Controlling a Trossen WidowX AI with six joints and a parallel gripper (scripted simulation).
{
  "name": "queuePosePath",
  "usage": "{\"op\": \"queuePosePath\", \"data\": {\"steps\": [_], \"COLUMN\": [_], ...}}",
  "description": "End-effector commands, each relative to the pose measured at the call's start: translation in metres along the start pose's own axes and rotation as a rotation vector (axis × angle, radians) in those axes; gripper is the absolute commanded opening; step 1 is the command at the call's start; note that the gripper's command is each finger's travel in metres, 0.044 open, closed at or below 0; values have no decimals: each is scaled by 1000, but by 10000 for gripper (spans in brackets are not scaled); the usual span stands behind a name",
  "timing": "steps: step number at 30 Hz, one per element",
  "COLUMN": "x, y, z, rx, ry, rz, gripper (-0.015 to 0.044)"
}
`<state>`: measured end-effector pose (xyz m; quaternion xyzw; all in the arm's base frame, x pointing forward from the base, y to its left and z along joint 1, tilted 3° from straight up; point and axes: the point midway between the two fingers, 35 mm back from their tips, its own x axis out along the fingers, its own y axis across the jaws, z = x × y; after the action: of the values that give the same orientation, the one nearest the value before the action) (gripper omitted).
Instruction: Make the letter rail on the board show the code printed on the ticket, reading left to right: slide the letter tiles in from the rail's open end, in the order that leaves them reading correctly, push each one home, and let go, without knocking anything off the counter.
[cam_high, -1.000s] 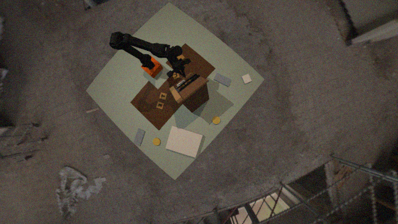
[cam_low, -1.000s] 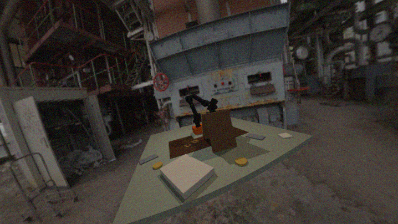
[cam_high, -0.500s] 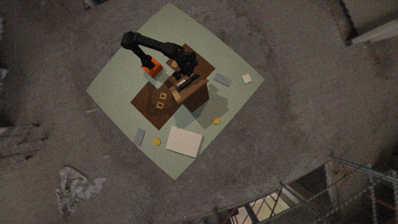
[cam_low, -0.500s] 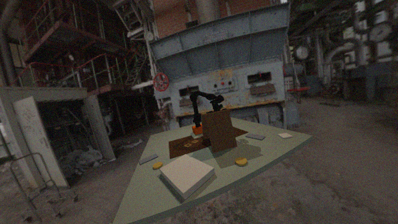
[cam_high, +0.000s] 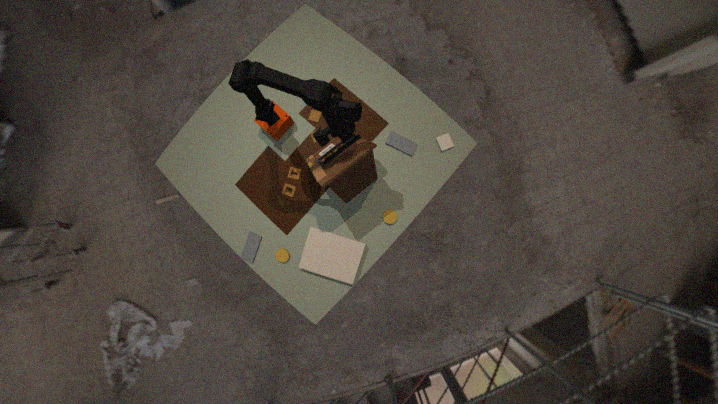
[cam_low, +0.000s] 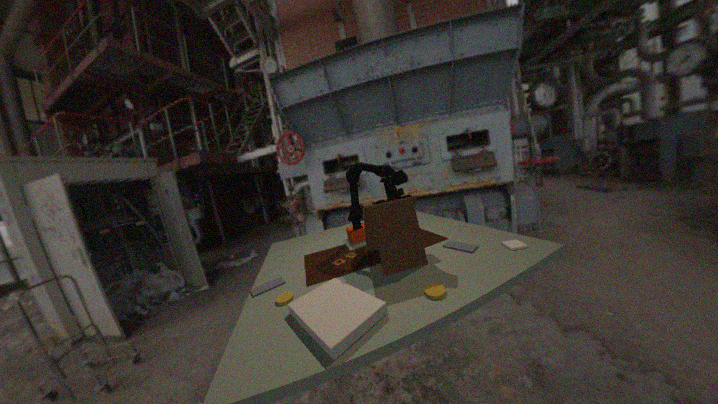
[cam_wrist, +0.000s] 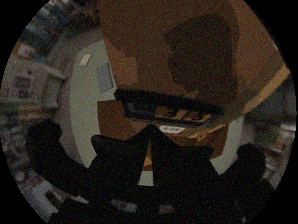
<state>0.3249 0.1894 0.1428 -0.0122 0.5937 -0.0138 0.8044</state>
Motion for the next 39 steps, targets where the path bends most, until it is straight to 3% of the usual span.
{"op": "queuePosePath", "data": {"steps": [1, 39], "x": [1, 15], "y": [0, 2], "z": [2, 14], "rx": [8, 8], "ry": [7, 5], "rz": [2, 2], "gripper": [0, 0]}}
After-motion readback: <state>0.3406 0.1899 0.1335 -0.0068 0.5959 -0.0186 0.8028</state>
